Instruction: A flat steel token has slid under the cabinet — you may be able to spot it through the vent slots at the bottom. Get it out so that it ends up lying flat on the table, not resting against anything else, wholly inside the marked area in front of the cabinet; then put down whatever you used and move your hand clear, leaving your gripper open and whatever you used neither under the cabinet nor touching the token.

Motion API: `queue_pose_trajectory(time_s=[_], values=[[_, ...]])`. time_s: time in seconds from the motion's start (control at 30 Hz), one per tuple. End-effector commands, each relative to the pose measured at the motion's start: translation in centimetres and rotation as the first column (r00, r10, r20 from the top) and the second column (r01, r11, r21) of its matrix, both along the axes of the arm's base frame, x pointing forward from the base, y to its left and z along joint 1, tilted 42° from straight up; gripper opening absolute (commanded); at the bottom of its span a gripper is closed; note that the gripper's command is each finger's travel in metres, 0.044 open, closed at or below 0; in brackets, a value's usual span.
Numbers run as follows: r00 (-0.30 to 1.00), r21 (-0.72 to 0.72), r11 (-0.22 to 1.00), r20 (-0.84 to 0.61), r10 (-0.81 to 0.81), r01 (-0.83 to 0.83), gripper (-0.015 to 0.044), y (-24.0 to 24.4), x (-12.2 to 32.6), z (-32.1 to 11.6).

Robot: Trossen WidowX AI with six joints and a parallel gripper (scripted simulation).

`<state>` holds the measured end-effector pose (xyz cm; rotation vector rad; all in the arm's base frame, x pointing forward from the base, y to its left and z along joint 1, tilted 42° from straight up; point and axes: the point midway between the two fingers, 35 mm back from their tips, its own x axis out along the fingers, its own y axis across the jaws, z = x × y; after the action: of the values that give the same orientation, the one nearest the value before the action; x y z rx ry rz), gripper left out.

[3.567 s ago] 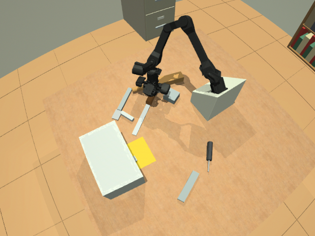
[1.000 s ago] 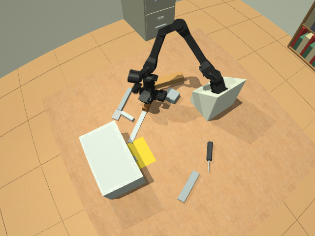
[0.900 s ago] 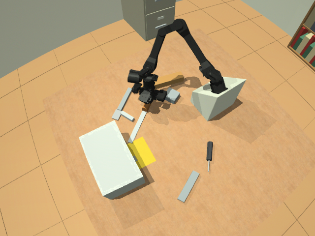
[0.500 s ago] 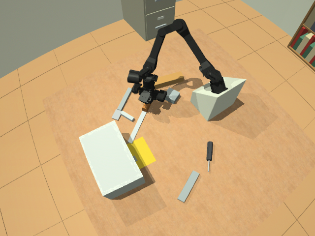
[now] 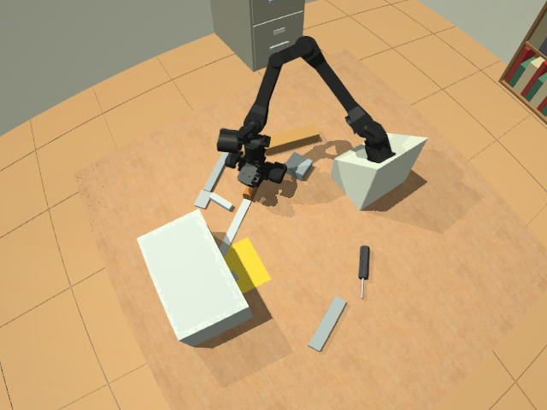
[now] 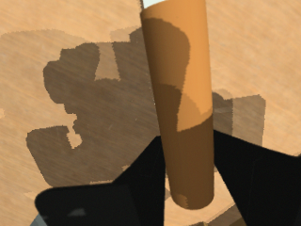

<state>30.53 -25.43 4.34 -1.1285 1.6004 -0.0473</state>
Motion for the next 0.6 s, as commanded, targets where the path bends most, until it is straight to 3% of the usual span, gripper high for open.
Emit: queue_pose_trajectory(time_s=[0.0, 0.57], values=[[1.0, 0.003, 1.0, 0.002, -0.001, 0.001, 0.0, 0.5, 0.8, -0.4], [1.0, 0.005, 1.0, 0.004, -0.002, 0.002, 0.0, 2.1, 3.2, -1.5]])
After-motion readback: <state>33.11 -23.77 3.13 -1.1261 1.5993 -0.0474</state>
